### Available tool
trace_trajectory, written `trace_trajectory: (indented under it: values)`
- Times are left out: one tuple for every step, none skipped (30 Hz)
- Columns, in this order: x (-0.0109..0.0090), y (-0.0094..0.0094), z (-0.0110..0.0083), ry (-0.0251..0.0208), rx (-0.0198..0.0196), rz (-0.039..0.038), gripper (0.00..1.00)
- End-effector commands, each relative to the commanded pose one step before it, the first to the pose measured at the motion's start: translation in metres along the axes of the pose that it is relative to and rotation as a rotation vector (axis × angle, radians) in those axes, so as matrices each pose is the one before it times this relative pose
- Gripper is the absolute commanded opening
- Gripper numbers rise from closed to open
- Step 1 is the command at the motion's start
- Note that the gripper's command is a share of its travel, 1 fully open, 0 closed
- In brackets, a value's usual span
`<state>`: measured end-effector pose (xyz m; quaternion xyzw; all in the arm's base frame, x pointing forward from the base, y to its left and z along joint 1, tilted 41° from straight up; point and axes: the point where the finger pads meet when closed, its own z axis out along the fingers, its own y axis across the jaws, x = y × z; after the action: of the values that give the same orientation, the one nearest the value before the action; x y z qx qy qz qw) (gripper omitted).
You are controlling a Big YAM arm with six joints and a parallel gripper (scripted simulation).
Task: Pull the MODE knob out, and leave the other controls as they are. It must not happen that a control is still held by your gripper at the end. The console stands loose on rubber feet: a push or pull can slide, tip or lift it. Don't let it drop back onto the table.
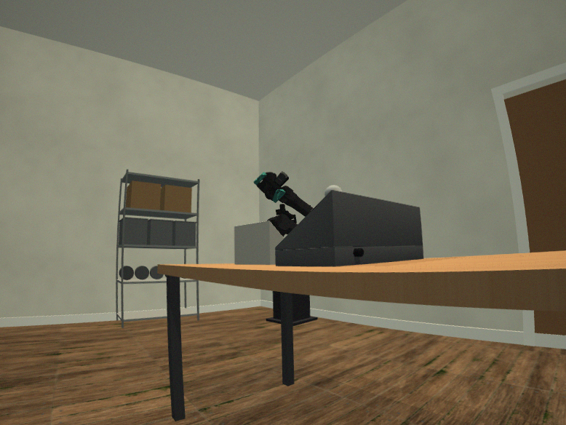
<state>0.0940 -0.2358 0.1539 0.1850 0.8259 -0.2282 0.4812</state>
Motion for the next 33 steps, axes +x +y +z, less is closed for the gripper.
trace_trajectory:
  values:
    - [-0.03847, -0.01678, 0.00639, -0.02214, -0.00179, 0.02803, 1.0]
    - [-0.0054, 0.00655, 0.00594, -0.00341, -0.03173, 0.01965, 1.0]
    - [-0.00556, 0.0073, 0.0064, -0.00251, -0.03387, 0.0209, 1.0]
    - [0.0, 0.0, 0.0, 0.0, 0.0, 0.0, 1.0]
    - [-0.00564, 0.00805, 0.00685, -0.00139, -0.03578, 0.02202, 1.0]
    - [0.0, 0.0, 0.0, 0.0, 0.0, 0.0, 1.0]
    - [-0.00562, 0.00881, 0.00726, -0.00007, -0.03742, 0.02301, 1.0]
    - [0.0, 0.0, 0.0, 0.0, 0.0, 0.0, 1.0]
    - [-0.00551, 0.00956, 0.00764, 0.00142, -0.03878, 0.02386, 1.0]
    - [0.0, 0.0, 0.0, 0.0, 0.0, 0.0, 1.0]
    - [0.0, 0.0, 0.0, 0.0, 0.0, 0.0, 1.0]
    - [-0.0053, 0.01028, 0.00798, 0.00305, -0.03982, 0.02455, 1.0]
    - [0.0, 0.0, 0.0, 0.0, 0.0, 0.0, 1.0]
    - [-0.00499, 0.01096, 0.00828, 0.00478, -0.04053, 0.02509, 1.0]
    - [0.0, 0.0, 0.0, 0.0, 0.0, 0.0, 1.0]
    - [-0.00459, 0.01159, 0.00853, 0.00657, -0.04089, 0.02547, 1.0]
    - [0.0, 0.0, 0.0, 0.0, 0.0, 0.0, 1.0]
    - [0.0, 0.0, 0.0, 0.0, 0.0, 0.0, 1.0]
    - [-0.0041, 0.01213, 0.00872, 0.00836, -0.0409, 0.02568, 1.0]
    - [0.0, 0.0, 0.0, 0.0, 0.0, 0.0, 1.0]
    - [-0.00354, 0.01258, 0.00886, 0.01012, -0.04056, 0.02573, 1.0]
    - [0.0, 0.0, 0.0, 0.0, 0.0, 0.0, 1.0]
    - [-0.00292, 0.01293, 0.00893, 0.01179, -0.03989, 0.02562, 1.0]
    - [0.0, 0.0, 0.0, 0.0, 0.0, 0.0, 1.0]
    - [-0.00226, 0.01315, 0.00895, 0.01332, -0.03889, 0.02534, 1.0]
    - [0.0, 0.0, 0.0, 0.0, 0.0, 0.0, 1.0]
    - [0.0, 0.0, 0.0, 0.0, 0.0, 0.0, 1.0]
    - [-0.00159, 0.01325, 0.00889, 0.01468, -0.0376, 0.02491, 1.0]
    - [0.0, 0.0, 0.0, 0.0, 0.0, 0.0, 1.0]
    - [-0.00091, 0.01322, 0.00878, 0.01582, -0.03604, 0.02432, 1.0]
    - [0.0, 0.0, 0.0, 0.0, 0.0, 0.0, 1.0]
    - [-0.00025, 0.01305, 0.00859, 0.01671, -0.03426, 0.02357, 1.0]
    - [0.0, 0.0, 0.0, 0.0, 0.0, 0.0, 1.0]
